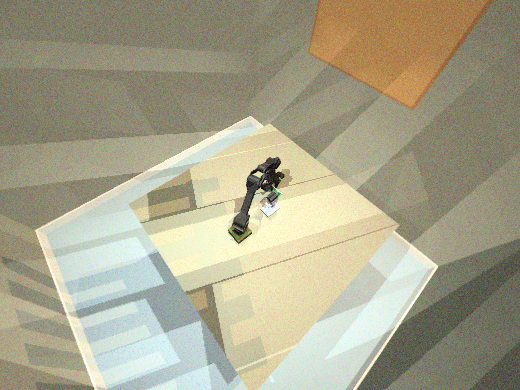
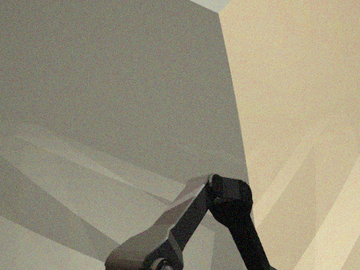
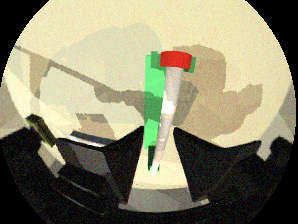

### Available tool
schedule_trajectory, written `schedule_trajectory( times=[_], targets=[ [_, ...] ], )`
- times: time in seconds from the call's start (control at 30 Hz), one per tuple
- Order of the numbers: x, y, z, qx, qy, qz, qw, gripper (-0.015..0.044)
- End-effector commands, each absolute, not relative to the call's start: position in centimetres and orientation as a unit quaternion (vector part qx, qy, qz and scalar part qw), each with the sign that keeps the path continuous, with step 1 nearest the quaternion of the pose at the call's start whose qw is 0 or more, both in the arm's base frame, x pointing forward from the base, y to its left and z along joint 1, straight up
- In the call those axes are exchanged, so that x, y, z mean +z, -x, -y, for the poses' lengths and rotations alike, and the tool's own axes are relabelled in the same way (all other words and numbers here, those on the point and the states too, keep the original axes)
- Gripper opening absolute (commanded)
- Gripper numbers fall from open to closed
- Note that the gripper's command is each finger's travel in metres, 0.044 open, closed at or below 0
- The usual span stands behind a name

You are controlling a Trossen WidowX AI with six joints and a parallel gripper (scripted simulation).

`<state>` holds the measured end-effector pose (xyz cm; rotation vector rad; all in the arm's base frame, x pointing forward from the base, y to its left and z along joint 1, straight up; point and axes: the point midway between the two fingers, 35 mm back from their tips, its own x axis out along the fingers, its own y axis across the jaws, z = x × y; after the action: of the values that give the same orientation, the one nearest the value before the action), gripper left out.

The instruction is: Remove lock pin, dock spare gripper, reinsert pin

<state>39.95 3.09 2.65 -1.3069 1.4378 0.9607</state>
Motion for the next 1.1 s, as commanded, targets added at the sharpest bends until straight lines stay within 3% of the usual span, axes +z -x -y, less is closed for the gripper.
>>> schedule_trajectory(
  times=[0.0,0.17,0.4,1.07],
  targets=[
    [2.3,-39.8,-3.1,0.395,0.532,-0.586,0.466,0.0180],
    [2.3,-39.8,-3.1,0.395,0.532,-0.586,0.466,0.0180],
    [2.3,-39.8,-3.1,0.395,0.532,-0.586,0.466,0.0000],
    [4.4,-39.9,-3.1,0.395,0.532,-0.586,0.466,0.0000]
  ],
)
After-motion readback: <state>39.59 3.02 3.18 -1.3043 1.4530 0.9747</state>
